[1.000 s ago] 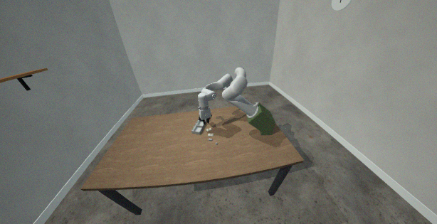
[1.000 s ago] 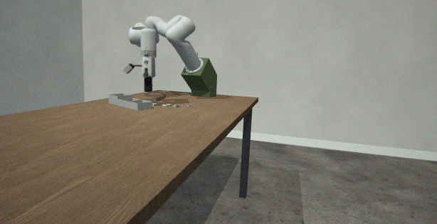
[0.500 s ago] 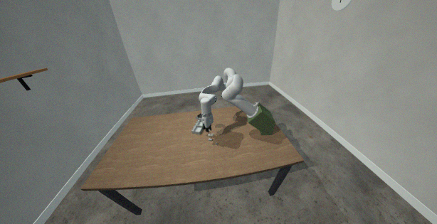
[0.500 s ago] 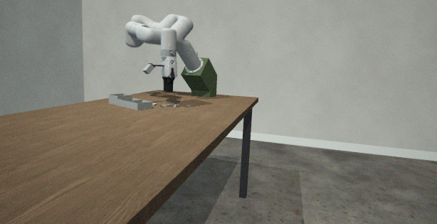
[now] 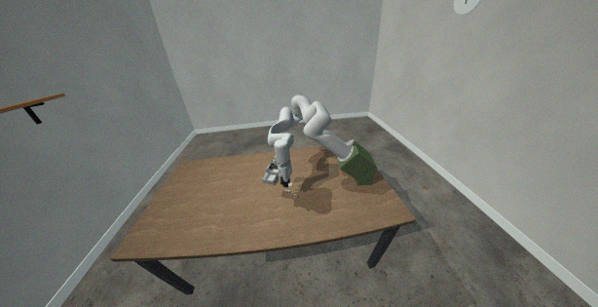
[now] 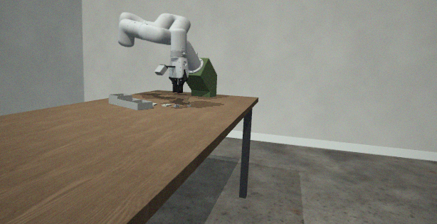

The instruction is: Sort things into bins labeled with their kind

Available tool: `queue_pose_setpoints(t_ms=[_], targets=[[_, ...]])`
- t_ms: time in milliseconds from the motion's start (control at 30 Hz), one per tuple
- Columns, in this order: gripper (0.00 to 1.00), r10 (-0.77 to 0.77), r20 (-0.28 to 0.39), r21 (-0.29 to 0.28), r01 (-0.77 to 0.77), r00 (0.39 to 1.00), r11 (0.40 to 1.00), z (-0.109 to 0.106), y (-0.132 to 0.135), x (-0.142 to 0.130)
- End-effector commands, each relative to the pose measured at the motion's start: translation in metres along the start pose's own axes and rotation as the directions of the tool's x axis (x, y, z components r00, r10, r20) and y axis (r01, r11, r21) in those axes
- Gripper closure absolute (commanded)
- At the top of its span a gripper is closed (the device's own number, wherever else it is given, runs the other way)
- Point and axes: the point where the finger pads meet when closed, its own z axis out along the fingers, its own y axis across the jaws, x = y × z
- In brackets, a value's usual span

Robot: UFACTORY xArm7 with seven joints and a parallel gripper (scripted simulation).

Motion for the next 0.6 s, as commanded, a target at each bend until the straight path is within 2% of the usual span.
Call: queue_pose_setpoints(t_ms=[0,567], targets=[[0.71,-0.001,-0.001,0.0,0.001,1.0,1.0,-0.0004,0.0013,0.0007],[0.71,-0.001,-0.001,0.0,0.001,1.0,1.0,-0.0004,0.0041,0.002]])
